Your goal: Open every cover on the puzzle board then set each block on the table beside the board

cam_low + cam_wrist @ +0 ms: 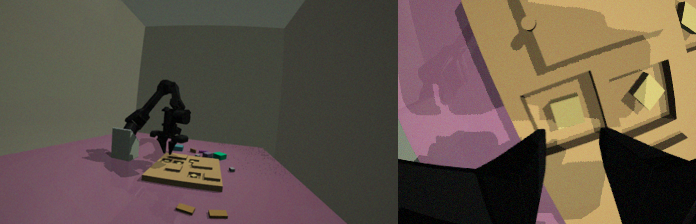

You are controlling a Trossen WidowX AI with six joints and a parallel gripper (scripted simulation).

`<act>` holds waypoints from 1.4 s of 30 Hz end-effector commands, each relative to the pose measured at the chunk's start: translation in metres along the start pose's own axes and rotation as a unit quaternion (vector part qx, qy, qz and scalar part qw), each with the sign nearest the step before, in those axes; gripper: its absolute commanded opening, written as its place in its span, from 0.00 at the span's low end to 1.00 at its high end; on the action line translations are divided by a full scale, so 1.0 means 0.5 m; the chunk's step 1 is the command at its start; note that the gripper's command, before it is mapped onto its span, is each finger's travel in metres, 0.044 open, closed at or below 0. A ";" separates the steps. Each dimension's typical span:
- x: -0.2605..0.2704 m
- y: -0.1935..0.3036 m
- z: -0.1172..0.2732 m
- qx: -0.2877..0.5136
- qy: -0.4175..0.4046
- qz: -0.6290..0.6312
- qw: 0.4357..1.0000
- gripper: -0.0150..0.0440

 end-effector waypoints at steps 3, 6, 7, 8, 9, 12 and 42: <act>0.000 0.000 -0.005 -0.002 -0.001 0.047 0.999 0.50; 0.000 0.000 -0.007 -0.002 -0.001 0.070 0.998 0.50; 0.000 0.000 -0.008 -0.002 -0.001 0.078 0.997 0.50; 0.000 0.000 -0.009 -0.002 -0.001 0.086 0.996 0.50; 0.000 0.000 -0.009 -0.002 -0.001 0.093 0.996 0.50; 0.000 0.000 -0.011 -0.002 0.000 0.117 0.993 0.50; 0.000 0.000 -0.035 -0.002 0.000 0.136 0.991 0.50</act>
Point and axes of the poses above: the point midway between the two fingers, 35 mm back from their tips, its own z axis back along the fingers, its own x axis across the jaws, y = z × x, the point moved 4 cm from there along z, back along the fingers, and after that the axes turned 7 degrees about -z, right-handed, at the moved point
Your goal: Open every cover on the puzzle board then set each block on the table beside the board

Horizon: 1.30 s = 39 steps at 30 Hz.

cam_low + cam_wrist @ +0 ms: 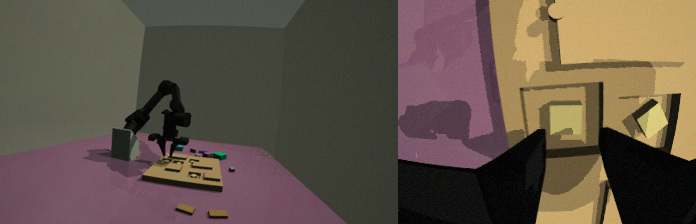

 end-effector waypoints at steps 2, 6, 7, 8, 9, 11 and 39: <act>0.004 0.001 -0.013 -0.002 -0.003 -0.004 1.000 0.50; 0.004 0.001 -0.021 -0.003 -0.003 -0.004 1.000 0.50; 0.004 0.001 -0.023 -0.003 -0.003 -0.004 1.000 0.50; 0.004 0.001 -0.024 -0.003 -0.003 -0.004 1.000 0.50; 0.004 0.001 -0.026 -0.003 -0.003 -0.004 1.000 0.50; 0.004 0.000 -0.030 -0.003 -0.003 -0.004 1.000 0.50; 0.005 0.000 -0.055 -0.003 -0.003 -0.004 1.000 0.50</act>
Point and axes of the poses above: the point midway between the two fingers, 35 mm back from their tips, its own z axis back along the fingers, its own x axis across the jaws, y = z × x, the point moved 4 cm from there along z, back along the fingers, and after that the axes turned 7 degrees about -z, right-handed, at the moved point
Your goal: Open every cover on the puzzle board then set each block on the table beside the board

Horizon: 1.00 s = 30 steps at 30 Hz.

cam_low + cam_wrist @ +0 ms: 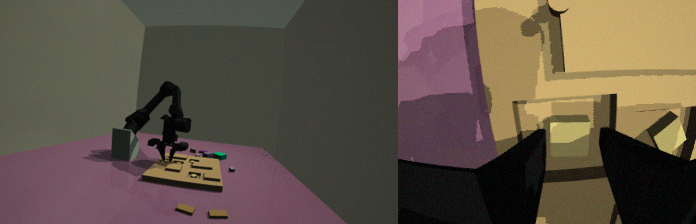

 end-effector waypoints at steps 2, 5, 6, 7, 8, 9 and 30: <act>0.003 0.001 -0.005 -0.002 -0.003 -0.004 1.000 0.50; 0.001 0.001 -0.002 0.000 -0.001 -0.001 1.000 0.47; 0.001 0.001 -0.002 0.000 -0.001 -0.001 1.000 0.46; 0.001 0.001 -0.002 0.000 -0.001 -0.001 1.000 0.45; 0.001 0.001 -0.002 0.000 -0.001 -0.001 1.000 0.44; 0.001 0.001 -0.002 0.000 -0.001 -0.001 1.000 0.43; 0.000 0.002 0.029 0.000 -0.001 -0.002 1.000 0.39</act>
Point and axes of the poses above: the point midway between the two fingers, 35 mm back from their tips, its own z axis back along the fingers, its own x axis across the jaws, y = z × x, the point moved 4 cm from there along z, back along the fingers, and after that the axes turned 7 degrees about -z, right-handed, at the moved point
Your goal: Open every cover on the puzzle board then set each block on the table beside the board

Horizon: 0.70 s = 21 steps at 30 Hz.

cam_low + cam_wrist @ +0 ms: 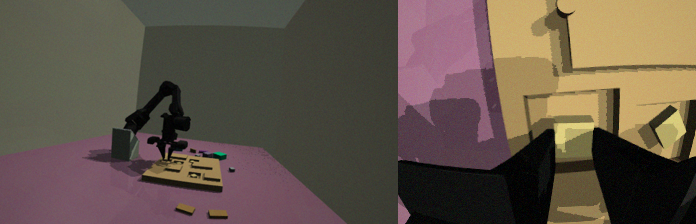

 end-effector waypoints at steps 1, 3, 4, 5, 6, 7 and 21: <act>-0.006 -0.001 0.015 0.003 0.006 0.005 1.000 0.39; -0.006 -0.001 0.020 0.003 0.006 0.005 1.000 0.39; -0.006 -0.001 0.023 0.003 0.005 0.005 1.000 0.39; -0.006 -0.001 0.025 0.003 0.005 0.005 1.000 0.39; -0.006 -0.001 0.028 0.003 0.005 0.005 1.000 0.39; -0.006 -0.001 0.031 0.003 0.005 0.005 1.000 0.39; -0.003 -0.001 0.067 0.002 0.005 0.003 1.000 0.39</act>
Point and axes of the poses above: the point midway between the two fingers, 35 mm back from their tips, its own z axis back along the fingers, its own x axis across the jaws, y = z × x, the point moved 4 cm from there along z, back along the fingers, and after that the axes turned 7 degrees about -z, right-handed, at the moved point
